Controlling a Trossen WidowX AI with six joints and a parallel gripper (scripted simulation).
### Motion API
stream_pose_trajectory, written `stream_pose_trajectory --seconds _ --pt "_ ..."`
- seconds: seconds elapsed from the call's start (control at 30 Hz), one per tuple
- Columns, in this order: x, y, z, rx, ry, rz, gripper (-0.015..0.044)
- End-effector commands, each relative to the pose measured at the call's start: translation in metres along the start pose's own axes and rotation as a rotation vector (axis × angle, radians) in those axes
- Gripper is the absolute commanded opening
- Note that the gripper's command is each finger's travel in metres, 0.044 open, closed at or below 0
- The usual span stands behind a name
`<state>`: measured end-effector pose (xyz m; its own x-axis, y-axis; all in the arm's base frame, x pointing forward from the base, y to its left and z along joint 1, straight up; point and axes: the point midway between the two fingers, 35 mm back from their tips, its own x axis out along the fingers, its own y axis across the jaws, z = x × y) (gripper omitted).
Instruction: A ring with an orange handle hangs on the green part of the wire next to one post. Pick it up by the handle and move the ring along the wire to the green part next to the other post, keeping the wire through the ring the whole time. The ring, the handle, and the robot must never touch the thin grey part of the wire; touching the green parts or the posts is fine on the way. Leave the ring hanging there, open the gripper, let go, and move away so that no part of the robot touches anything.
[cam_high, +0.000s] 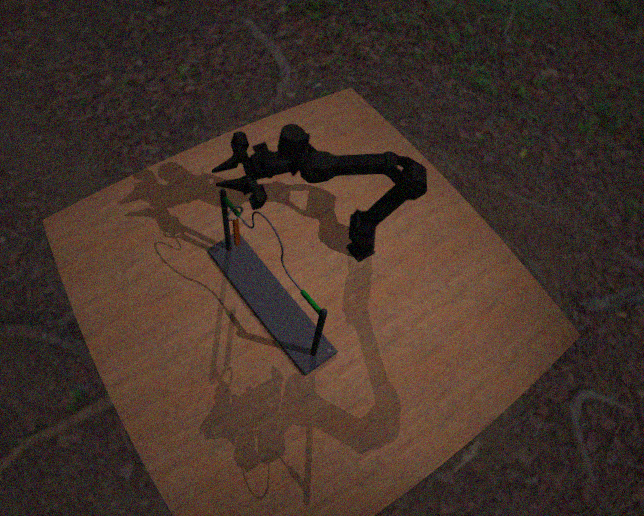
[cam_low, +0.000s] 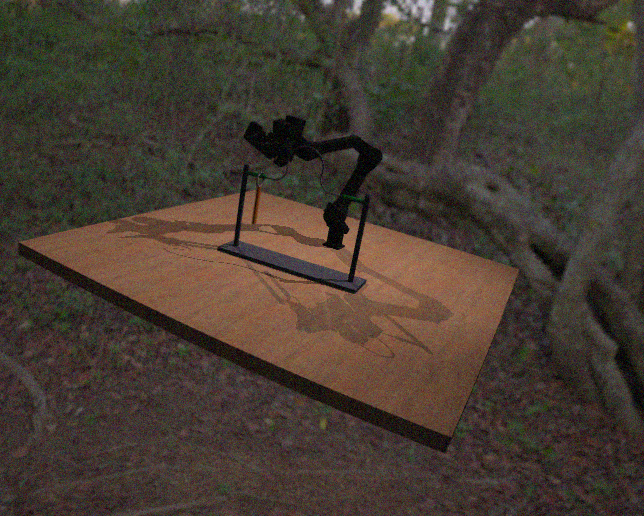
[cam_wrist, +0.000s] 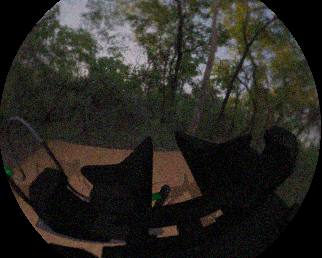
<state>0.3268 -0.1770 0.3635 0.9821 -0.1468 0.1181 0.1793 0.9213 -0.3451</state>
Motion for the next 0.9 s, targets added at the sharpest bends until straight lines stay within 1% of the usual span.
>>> stream_pose_trajectory --seconds 0.0,0.17,0.37,0.67,0.87 --pt "-0.007 -0.028 -0.051 -0.036 0.065 -0.048 0.016" --pt "-0.017 -0.03 -0.089 -0.026 0.107 -0.028 0.016" --pt "-0.042 -0.014 -0.151 0.036 0.149 0.049 0.016" --pt "-0.097 0.03 -0.222 0.17 0.179 0.162 0.016" --pt "-0.141 0.074 -0.247 0.291 0.17 0.234 0.016"
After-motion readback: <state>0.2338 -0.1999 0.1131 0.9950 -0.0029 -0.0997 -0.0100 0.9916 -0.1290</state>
